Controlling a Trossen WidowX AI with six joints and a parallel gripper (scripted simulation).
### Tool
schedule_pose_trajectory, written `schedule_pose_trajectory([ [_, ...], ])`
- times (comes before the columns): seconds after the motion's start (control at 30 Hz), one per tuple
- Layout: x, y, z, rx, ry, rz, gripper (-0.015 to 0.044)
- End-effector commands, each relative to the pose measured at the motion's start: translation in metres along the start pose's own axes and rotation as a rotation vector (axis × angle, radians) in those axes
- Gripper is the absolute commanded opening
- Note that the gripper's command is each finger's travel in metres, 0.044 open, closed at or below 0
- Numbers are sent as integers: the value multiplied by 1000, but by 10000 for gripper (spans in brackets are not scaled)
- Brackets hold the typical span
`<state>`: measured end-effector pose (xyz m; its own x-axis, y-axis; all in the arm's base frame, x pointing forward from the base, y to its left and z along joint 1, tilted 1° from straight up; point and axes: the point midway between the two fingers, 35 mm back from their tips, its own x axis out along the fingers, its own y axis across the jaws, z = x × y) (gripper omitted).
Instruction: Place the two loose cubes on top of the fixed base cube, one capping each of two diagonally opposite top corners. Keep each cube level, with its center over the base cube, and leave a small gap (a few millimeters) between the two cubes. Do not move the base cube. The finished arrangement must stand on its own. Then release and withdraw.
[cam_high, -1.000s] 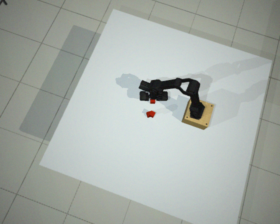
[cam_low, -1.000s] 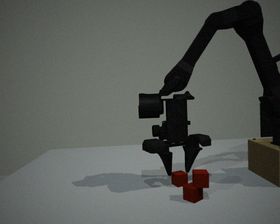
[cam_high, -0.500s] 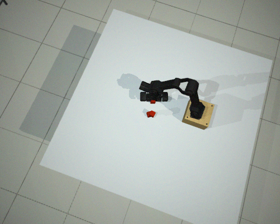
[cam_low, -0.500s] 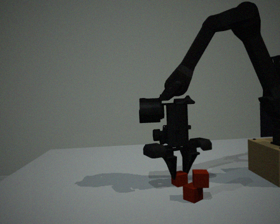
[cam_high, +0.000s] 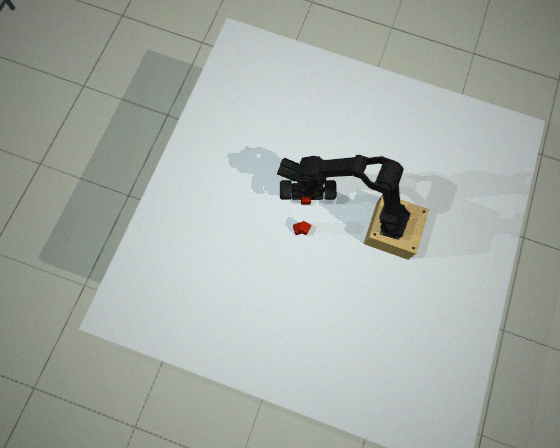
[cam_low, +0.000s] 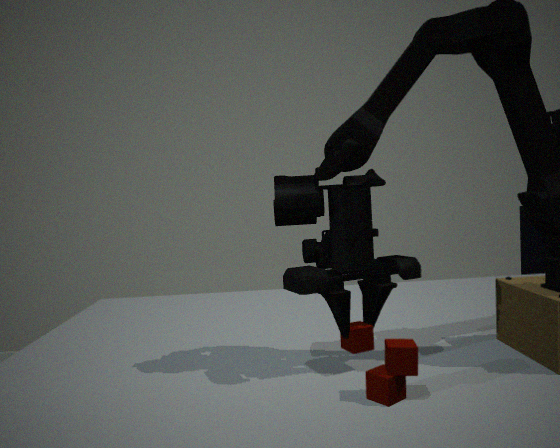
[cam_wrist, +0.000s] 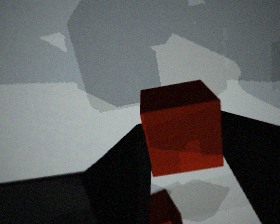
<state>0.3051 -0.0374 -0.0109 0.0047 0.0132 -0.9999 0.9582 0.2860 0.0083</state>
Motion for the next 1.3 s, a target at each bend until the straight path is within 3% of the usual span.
schedule_pose_trajectory([
  [0.0,-17,3,1,1,-5,11,105],
  [0.8,-79,-2,-2,-4,-5,11,105],
  [1.27,-75,19,-37,-466,-6,12,105],
])
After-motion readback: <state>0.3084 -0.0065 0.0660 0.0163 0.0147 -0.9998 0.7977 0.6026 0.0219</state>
